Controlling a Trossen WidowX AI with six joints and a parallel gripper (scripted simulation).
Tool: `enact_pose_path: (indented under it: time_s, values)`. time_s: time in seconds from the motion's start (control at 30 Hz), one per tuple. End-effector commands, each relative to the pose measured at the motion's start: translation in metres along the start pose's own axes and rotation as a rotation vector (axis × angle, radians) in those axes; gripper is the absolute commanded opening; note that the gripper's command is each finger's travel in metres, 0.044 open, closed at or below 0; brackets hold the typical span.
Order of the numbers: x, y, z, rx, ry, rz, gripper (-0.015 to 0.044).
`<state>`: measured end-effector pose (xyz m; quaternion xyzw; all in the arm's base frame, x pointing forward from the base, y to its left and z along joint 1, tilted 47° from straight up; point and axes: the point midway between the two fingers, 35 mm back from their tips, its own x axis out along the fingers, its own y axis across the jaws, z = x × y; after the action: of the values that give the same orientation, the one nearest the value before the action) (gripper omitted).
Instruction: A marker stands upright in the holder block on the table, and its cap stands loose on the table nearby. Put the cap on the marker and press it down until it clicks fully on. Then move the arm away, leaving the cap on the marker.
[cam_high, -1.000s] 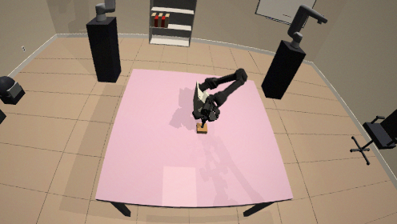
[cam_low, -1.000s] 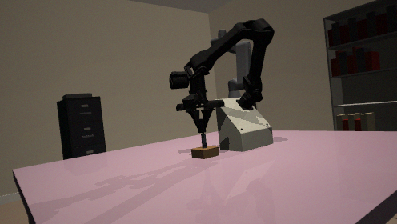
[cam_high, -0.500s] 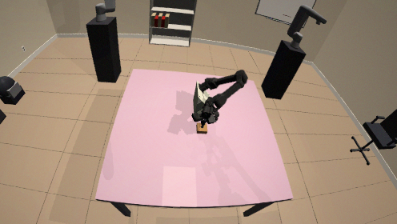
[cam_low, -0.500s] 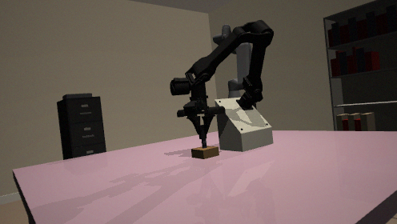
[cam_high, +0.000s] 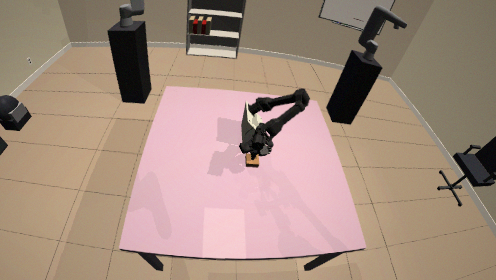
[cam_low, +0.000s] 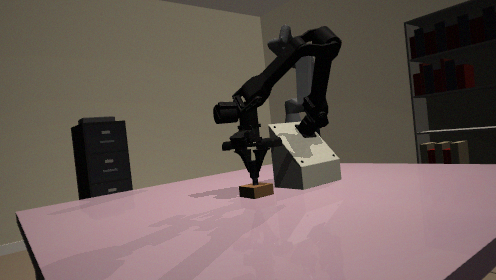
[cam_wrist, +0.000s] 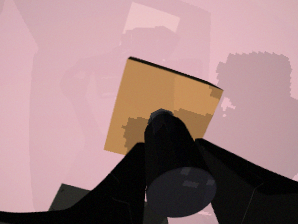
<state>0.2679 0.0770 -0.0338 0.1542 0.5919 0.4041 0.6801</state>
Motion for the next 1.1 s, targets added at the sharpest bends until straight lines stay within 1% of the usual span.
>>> enact_pose_path:
  time_s: [0.0,0.43,0.97,1.0,1.07]
  values:
    - [0.0014,-0.0002,-0.0005,0.007,0.0,0.004,0.0]
    - [0.0015,-0.0002,-0.0006,0.007,0.0,0.004,0.0]
    - [0.0008,-0.0002,-0.0005,0.002,0.001,0.001,0.042]
    - [0.0008,-0.0002,-0.0005,0.002,0.001,0.001,0.044]
    - [0.0008,-0.0002,-0.0005,0.002,0.001,0.001,0.044]
